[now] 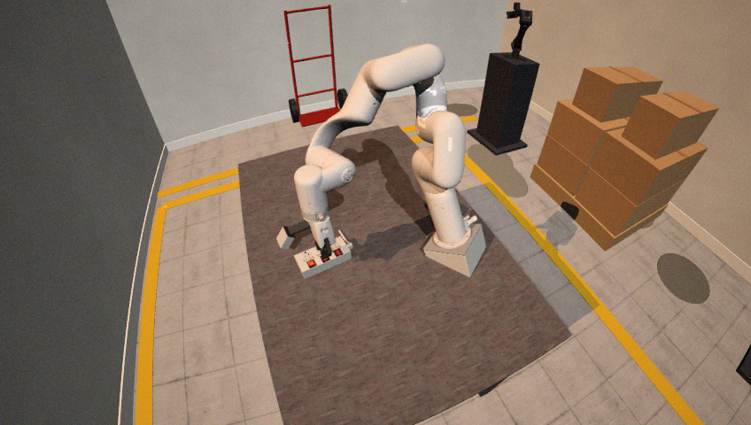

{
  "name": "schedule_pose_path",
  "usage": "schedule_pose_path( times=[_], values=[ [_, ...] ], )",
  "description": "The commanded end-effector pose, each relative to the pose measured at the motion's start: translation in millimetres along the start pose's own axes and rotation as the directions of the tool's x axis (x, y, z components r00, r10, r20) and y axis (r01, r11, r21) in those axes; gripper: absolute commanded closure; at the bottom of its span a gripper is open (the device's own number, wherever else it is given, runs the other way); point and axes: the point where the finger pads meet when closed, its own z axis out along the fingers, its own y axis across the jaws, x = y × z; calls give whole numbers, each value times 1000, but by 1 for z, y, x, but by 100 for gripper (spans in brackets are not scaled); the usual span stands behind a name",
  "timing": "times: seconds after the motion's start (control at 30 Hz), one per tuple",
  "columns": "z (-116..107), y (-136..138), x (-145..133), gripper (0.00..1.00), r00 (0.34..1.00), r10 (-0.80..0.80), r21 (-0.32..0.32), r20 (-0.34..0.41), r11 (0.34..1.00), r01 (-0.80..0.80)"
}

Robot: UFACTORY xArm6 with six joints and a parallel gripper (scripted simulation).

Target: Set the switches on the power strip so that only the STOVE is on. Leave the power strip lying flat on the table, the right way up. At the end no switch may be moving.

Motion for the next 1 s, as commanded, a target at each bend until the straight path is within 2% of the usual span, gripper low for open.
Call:
schedule_pose_path(
  times=[0.0,0.27,0.33,0.67,0.97],
  values=[
    [-4,0,1,0,1000,1,0,-4,1000,-1],
    [-38,0,1,0,1000,1,0,-4,1000,-1],
    [-38,0,1,0,1000,1,0,-4,1000,-1],
    [-90,0,1,0,1000,1,0,-4,1000,-1],
    [-99,0,1,0,1000,1,0,-4,1000,-1]
  ],
)
